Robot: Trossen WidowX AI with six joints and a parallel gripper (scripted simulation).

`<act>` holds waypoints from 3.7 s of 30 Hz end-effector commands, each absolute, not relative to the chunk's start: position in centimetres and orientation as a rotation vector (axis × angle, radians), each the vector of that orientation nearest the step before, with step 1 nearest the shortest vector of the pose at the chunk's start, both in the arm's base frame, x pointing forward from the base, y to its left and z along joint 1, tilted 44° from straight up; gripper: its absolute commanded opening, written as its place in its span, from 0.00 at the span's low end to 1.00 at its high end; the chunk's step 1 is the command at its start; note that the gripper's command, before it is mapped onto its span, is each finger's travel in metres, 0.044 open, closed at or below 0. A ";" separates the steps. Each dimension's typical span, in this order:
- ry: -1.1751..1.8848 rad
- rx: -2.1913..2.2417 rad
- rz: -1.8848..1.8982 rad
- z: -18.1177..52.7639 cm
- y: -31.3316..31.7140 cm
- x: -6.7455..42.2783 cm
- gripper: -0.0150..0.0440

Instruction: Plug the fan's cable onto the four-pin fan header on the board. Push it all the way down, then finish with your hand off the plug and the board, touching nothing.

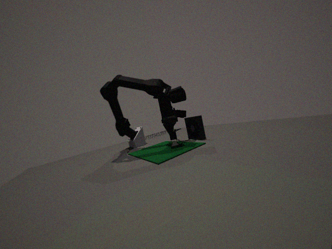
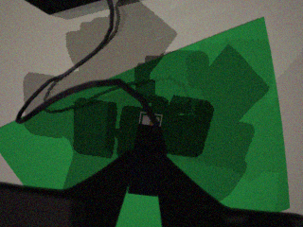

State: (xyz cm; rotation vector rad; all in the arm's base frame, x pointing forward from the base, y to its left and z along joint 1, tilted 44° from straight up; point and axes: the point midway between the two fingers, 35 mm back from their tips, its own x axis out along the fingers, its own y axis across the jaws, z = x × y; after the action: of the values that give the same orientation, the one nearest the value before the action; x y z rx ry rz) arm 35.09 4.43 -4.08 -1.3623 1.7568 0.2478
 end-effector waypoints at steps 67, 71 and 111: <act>1.758 -1.367 0.247 -4.6 3.7 35.1 0.25; 1.758 -1.367 0.246 -4.8 3.6 35.1 0.25; 1.756 -1.366 0.246 -5.7 2.8 35.1 0.69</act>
State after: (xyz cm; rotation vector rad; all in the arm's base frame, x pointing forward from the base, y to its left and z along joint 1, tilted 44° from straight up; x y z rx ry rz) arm 35.09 2.84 -5.73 -1.3656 1.7563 0.2474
